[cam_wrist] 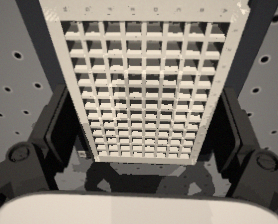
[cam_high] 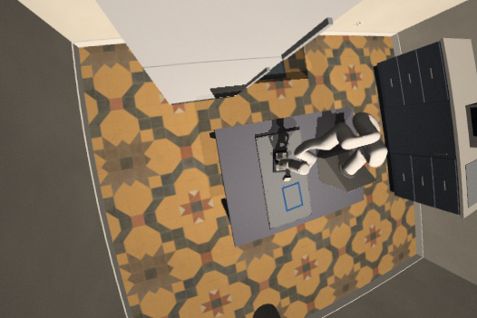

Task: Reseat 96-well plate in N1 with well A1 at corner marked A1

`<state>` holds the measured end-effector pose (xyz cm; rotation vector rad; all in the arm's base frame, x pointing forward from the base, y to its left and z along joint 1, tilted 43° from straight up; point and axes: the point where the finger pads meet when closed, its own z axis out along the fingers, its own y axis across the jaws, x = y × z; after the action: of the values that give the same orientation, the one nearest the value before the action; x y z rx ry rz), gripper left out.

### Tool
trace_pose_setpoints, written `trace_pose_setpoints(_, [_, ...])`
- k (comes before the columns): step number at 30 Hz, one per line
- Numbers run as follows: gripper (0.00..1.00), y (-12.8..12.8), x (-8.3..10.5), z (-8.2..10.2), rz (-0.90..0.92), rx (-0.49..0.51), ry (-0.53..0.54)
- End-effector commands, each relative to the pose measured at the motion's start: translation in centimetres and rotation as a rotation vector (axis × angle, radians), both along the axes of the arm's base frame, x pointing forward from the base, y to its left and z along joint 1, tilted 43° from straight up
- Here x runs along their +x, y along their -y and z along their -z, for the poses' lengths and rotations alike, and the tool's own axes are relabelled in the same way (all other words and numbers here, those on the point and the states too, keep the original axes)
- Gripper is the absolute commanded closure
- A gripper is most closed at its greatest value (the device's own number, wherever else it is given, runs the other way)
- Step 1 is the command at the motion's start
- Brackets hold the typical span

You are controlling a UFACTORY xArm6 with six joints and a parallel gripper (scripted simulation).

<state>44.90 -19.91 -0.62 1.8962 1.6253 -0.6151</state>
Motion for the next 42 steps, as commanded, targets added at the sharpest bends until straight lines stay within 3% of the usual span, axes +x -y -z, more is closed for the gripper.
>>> trace_pose_setpoints(1, [1.00,-0.06,0.13,-0.10,-0.002,0.000,0.003])
trace_pose_setpoints(42, [1.00,-0.83,0.11,-0.93,-0.002,0.000,0.003])
